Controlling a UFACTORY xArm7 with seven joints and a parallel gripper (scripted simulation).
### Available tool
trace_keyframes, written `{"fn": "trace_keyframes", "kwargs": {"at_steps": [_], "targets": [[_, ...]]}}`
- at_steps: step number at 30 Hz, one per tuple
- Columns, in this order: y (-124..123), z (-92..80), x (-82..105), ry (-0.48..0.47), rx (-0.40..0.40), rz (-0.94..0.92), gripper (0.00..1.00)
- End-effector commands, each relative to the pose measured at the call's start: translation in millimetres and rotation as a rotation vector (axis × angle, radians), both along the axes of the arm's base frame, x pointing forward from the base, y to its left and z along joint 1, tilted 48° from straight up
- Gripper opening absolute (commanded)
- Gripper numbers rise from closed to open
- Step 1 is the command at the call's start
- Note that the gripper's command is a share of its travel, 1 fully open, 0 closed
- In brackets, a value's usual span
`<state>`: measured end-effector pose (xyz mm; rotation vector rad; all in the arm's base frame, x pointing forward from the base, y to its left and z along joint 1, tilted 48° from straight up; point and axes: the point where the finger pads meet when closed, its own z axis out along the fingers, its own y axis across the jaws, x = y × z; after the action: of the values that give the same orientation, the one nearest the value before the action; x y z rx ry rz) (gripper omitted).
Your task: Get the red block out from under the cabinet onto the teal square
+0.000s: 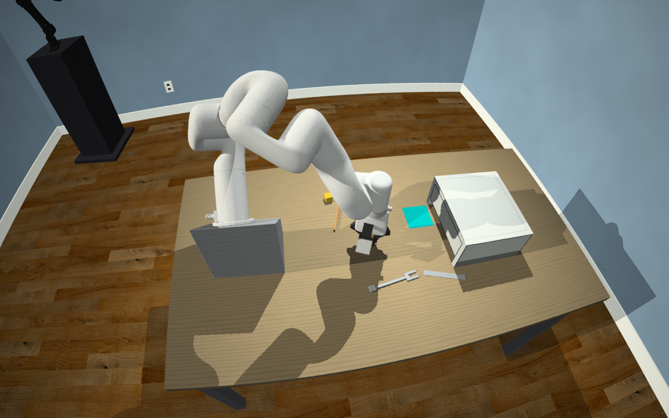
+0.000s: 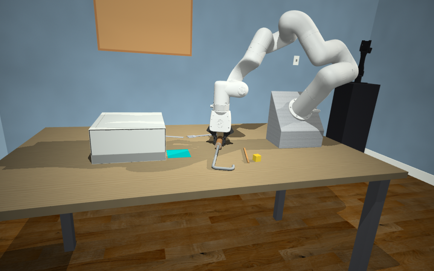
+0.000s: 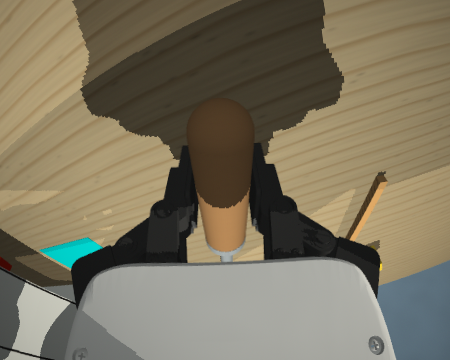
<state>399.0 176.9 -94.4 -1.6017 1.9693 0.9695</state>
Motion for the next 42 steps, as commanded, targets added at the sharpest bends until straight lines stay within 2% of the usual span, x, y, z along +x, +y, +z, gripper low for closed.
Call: {"fn": "trace_keyframes", "kwargs": {"at_steps": [1, 3, 18, 20, 32, 42], "targets": [[-6.9, -5.3, -1.2, 0.084, -0.016, -0.084, 0.00], [-6.9, -5.3, -1.2, 0.084, -0.016, -0.084, 0.00], [-28.9, -27.6, -12.9, 0.426, -0.063, -0.395, 0.00], [-28.9, -27.6, -12.9, 0.426, -0.063, -0.395, 0.00], [-44.3, -43.3, -21.1, 0.666, -0.096, -0.613, 0.00], [-51.7, -50.8, -25.0, 0.780, -0.111, -0.717, 0.00]]}}
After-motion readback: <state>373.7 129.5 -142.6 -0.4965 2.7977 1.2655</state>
